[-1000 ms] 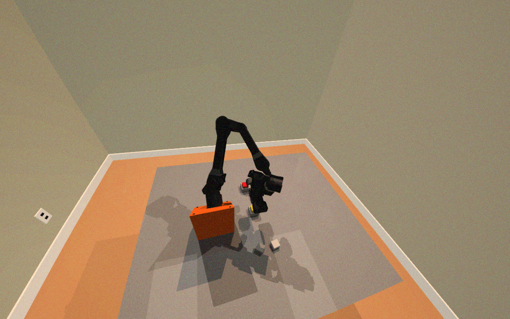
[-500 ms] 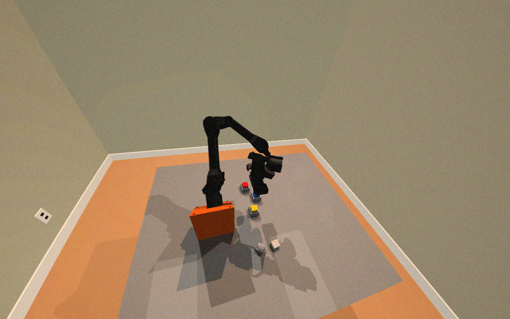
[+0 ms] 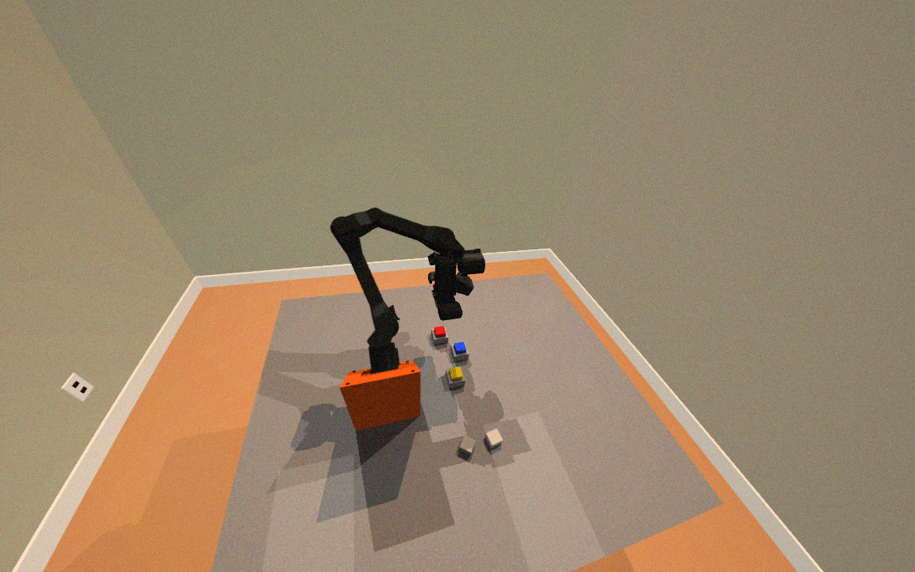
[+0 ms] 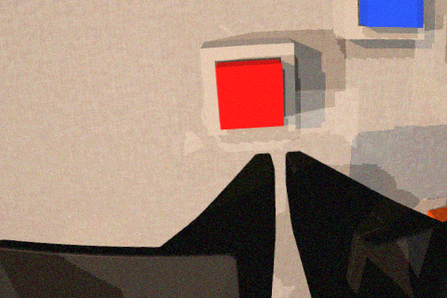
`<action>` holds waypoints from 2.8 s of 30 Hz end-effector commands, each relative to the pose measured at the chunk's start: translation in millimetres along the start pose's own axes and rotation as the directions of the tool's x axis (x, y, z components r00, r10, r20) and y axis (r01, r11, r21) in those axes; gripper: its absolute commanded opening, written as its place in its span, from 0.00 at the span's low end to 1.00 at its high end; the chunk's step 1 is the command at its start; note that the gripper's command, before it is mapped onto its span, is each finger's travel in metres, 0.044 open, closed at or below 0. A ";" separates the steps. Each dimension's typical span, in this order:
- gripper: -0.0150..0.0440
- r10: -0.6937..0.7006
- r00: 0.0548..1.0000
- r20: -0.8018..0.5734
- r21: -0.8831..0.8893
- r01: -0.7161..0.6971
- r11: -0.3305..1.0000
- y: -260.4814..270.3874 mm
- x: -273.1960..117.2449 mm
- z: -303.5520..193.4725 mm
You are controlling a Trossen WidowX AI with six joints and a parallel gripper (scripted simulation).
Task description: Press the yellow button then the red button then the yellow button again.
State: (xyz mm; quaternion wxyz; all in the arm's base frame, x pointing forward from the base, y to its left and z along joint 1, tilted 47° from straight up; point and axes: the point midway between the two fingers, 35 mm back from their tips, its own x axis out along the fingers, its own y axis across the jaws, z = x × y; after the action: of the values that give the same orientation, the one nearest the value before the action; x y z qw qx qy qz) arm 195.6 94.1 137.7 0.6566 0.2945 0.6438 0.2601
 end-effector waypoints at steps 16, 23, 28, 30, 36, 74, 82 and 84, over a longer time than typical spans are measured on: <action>0.29 0.012 1.000 -0.007 0.004 -0.012 1.000 4.7 65.7 -3.8; 0.29 0.012 1.000 -0.007 0.004 -0.012 1.000 4.9 76.7 -3.8; 0.29 0.013 1.000 -0.007 0.004 -0.013 1.000 5.2 84.5 -4.2; 0.29 0.014 1.000 -0.007 0.004 -0.014 1.000 5.4 87.6 -4.5; 0.29 0.015 1.000 -0.007 0.005 -0.015 1.000 5.5 89.8 -4.7; 0.29 0.003 1.000 -0.006 0.006 -0.003 1.000 -6.0 -4.3 1.1; 0.29 -0.017 1.000 -0.006 0.010 0.017 1.000 -126.3 -4.8 17.3; 0.29 -0.003 1.000 -0.007 0.007 0.003 1.000 -152.0 -3.7 11.1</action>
State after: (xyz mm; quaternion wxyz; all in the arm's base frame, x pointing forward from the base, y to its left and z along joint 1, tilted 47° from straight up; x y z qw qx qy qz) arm 213.3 14.0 64.2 0.6591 0.2920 0.6467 0.2492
